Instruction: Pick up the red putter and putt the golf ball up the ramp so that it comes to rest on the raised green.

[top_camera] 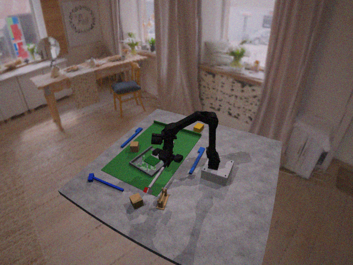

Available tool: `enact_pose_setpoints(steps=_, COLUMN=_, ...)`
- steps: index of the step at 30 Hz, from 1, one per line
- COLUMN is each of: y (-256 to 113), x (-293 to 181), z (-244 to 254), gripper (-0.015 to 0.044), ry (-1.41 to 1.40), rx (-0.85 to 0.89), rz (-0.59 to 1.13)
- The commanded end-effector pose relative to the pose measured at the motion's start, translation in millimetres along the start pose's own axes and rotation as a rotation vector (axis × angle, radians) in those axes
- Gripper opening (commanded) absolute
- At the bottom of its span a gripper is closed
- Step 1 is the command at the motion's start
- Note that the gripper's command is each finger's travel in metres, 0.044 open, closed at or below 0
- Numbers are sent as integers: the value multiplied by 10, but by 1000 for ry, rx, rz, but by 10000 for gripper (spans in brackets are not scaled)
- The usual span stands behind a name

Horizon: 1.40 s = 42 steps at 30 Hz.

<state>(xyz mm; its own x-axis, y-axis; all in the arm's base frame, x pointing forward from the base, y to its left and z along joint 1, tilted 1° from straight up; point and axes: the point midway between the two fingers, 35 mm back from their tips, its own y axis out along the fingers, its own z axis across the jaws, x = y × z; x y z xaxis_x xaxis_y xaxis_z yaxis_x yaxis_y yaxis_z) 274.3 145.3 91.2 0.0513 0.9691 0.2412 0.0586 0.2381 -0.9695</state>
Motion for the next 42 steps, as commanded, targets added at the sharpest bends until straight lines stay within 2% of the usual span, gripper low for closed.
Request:
enact_pose_setpoints(steps=1, y=-73, x=-172, z=-80, gripper=0, ry=83, rx=-21, rz=7)
enact_pose_setpoints(steps=20, y=-341, x=-1167, z=-295, gripper=0, ry=526, rx=-89, rz=68)
enact_pose_setpoints(steps=42, y=-648, x=-2223, z=-126, gripper=0, ry=948, rx=-173, rz=142)
